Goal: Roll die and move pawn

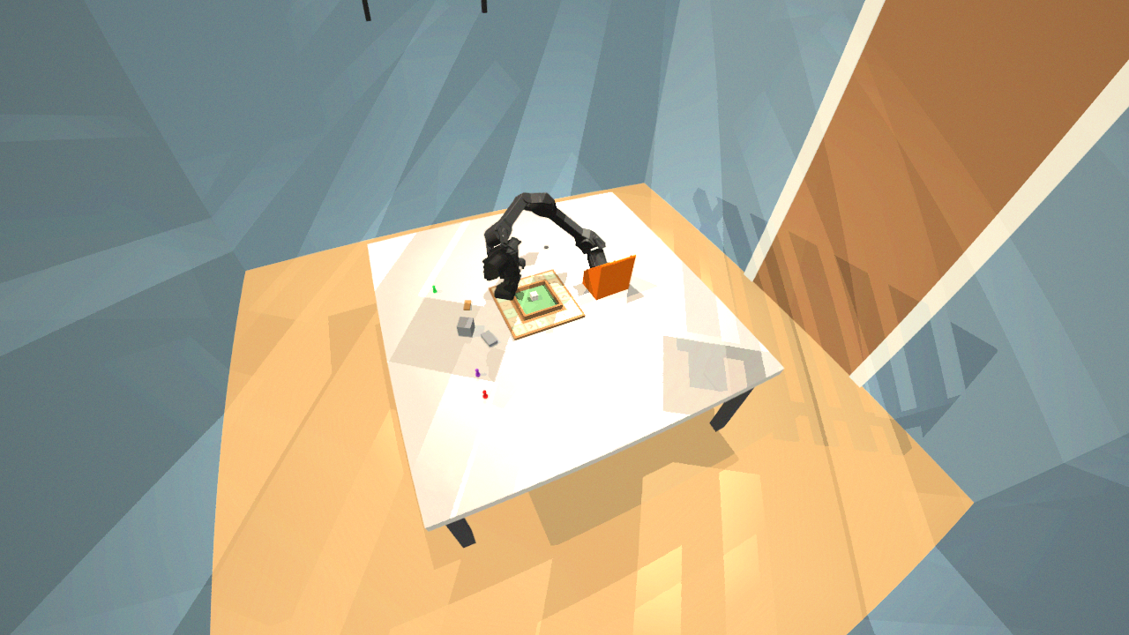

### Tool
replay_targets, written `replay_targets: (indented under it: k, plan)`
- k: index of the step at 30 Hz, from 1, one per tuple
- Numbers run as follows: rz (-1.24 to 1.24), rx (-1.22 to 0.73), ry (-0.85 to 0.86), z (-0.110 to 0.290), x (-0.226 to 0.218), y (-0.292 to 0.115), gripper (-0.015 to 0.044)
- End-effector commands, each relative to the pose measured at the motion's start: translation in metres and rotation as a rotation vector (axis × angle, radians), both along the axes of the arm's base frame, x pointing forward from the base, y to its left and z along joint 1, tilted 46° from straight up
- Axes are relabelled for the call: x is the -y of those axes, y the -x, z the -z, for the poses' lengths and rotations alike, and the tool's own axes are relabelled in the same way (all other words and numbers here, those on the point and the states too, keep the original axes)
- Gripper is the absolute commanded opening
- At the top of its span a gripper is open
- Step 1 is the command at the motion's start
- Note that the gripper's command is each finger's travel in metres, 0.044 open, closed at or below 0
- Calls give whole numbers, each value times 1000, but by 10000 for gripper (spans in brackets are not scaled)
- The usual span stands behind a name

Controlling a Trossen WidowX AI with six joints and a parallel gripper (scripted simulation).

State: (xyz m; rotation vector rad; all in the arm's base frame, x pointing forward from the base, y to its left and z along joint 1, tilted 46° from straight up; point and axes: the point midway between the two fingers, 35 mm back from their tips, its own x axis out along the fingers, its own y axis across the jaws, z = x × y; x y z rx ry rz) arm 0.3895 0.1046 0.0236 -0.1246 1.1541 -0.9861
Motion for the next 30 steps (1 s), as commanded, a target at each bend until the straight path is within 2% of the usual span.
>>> replay_targets:
  k: [1,9,30]
  plan:
    - [9,-4,0,19,5,0,0]
    - [9,-3,0,82,21,2,0]
    - [9,-3,2,113,52,0,0]
